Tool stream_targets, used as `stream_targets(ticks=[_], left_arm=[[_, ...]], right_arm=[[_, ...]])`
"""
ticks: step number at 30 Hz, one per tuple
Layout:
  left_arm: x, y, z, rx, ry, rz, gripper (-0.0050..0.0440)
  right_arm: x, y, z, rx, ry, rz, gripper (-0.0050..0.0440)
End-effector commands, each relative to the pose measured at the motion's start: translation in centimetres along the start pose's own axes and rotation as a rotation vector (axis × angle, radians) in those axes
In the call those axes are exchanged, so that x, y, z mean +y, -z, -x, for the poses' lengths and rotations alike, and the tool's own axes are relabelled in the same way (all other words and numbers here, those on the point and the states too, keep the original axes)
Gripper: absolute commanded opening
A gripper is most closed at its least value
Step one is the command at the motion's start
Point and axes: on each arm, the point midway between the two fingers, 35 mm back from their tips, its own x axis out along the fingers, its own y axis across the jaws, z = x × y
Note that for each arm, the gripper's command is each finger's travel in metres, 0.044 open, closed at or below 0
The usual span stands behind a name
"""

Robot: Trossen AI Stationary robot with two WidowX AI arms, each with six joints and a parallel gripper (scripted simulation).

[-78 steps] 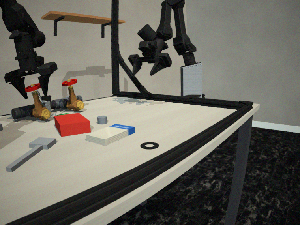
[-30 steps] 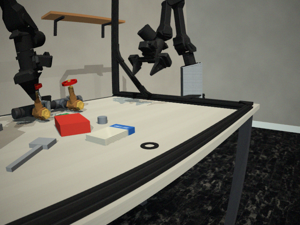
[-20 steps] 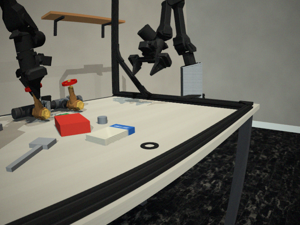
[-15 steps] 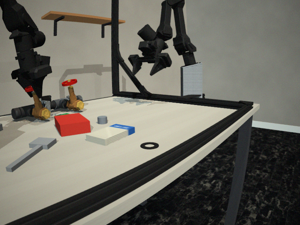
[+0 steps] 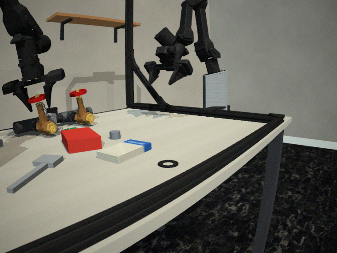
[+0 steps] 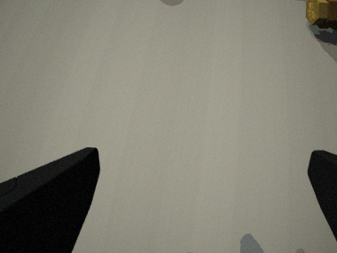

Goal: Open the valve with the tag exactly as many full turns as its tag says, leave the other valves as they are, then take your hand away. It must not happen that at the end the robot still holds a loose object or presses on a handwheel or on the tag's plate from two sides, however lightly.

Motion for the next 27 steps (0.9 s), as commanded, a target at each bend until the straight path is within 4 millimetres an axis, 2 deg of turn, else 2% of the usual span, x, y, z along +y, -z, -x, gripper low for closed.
stream_targets(ticks=[1,2,4,8,9,17,19,27], left_arm=[[0.00,0.00,0.00,0.000,0.000,0.000,0.0400],[0.00,0.00,0.00,0.000,0.000,0.000,0.0400],[0.00,0.00,0.00,0.000,0.000,0.000,0.0400],[0.00,0.00,0.00,0.000,0.000,0.000,0.0400],[0.00,0.00,0.00,0.000,0.000,0.000,0.0400],[0.00,0.00,0.00,0.000,0.000,0.000,0.0400],[0.00,0.00,0.00,0.000,0.000,0.000,0.0400],[0.00,0.00,0.00,0.000,0.000,0.000,0.0400]], right_arm=[[0.00,0.00,0.00,-0.002,-0.001,0.167,0.0000],[0.00,0.00,0.00,-0.002,-0.001,0.167,0.0000],[0.00,0.00,0.00,-0.002,-0.001,0.284,0.0000],[0.00,0.00,0.00,-0.002,-0.001,0.296,0.0000],[0.00,0.00,0.00,0.000,0.000,0.248,0.0024],[0.00,0.00,0.00,0.000,0.000,0.248,0.0216],[0.00,0.00,0.00,0.000,0.000,0.248,0.0216],[0.00,0.00,0.00,0.000,0.000,0.248,0.0400]])
